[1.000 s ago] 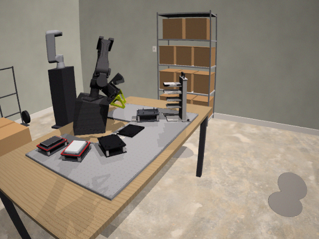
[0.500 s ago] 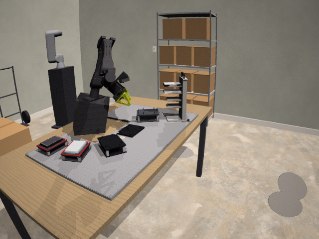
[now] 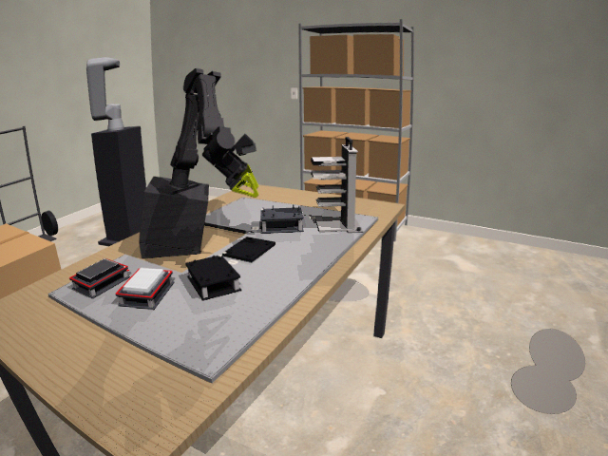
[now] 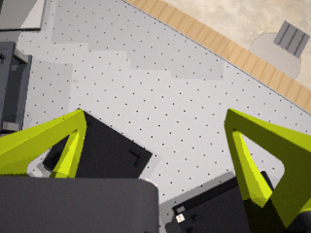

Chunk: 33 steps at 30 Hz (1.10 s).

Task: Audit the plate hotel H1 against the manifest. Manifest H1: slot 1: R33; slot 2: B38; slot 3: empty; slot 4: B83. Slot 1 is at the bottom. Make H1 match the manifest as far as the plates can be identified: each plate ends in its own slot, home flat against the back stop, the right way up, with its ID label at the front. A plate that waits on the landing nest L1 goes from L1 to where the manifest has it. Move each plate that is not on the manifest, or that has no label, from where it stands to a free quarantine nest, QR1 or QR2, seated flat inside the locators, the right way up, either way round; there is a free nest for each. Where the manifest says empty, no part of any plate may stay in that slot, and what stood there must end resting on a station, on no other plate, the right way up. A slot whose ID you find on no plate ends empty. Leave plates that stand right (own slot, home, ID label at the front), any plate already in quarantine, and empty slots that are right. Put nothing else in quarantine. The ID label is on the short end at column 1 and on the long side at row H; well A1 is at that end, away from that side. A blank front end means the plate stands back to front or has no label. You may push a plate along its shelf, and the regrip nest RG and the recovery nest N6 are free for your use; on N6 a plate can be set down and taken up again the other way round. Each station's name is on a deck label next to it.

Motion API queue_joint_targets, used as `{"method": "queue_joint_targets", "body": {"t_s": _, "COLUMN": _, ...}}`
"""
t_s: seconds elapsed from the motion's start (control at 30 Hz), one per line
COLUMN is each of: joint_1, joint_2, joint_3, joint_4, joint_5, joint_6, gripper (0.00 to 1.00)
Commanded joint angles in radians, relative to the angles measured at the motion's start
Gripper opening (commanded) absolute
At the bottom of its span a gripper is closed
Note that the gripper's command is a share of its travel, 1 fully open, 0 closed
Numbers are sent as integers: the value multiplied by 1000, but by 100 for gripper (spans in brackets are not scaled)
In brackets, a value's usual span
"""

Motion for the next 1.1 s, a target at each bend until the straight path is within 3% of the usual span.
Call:
{"method": "queue_joint_targets", "body": {"t_s": 0.0, "joint_1": 14, "joint_2": -30, "joint_3": -21, "joint_4": 38, "joint_5": 15, "joint_6": 50, "gripper": 100}}
{"method": "queue_joint_targets", "body": {"t_s": 0.57, "joint_1": 195, "joint_2": -139, "joint_3": -108, "joint_4": 158, "joint_5": 135, "joint_6": 246, "gripper": 100}}
{"method": "queue_joint_targets", "body": {"t_s": 1.07, "joint_1": 394, "joint_2": -214, "joint_3": -155, "joint_4": 236, "joint_5": 284, "joint_6": 415, "gripper": 100}}
